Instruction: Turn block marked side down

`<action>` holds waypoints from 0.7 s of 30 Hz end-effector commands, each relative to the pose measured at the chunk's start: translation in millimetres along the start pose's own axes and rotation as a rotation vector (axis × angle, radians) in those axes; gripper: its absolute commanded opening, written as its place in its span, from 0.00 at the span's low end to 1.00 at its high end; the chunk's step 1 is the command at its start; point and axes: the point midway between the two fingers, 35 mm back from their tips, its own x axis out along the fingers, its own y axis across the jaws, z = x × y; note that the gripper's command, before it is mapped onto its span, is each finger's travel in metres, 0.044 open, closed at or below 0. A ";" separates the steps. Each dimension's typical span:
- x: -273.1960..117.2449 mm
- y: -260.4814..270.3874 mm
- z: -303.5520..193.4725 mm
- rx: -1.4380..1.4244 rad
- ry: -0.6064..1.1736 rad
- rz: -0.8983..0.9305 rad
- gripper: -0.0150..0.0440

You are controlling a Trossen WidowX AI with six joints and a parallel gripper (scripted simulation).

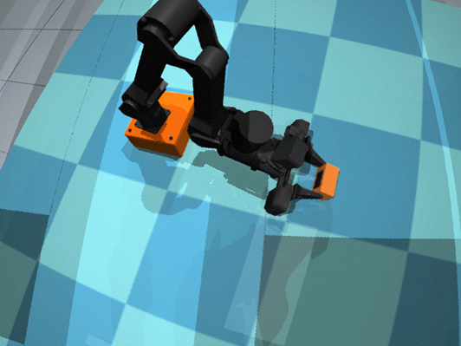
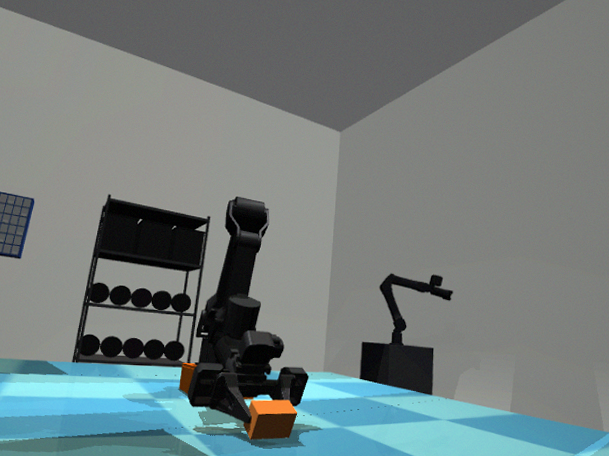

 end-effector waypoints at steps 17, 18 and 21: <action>-0.1 0.6 0.6 0.004 -0.004 0.005 1.00; -0.1 0.6 0.6 0.004 -0.004 0.005 1.00; -0.1 0.6 0.6 0.004 -0.004 0.005 1.00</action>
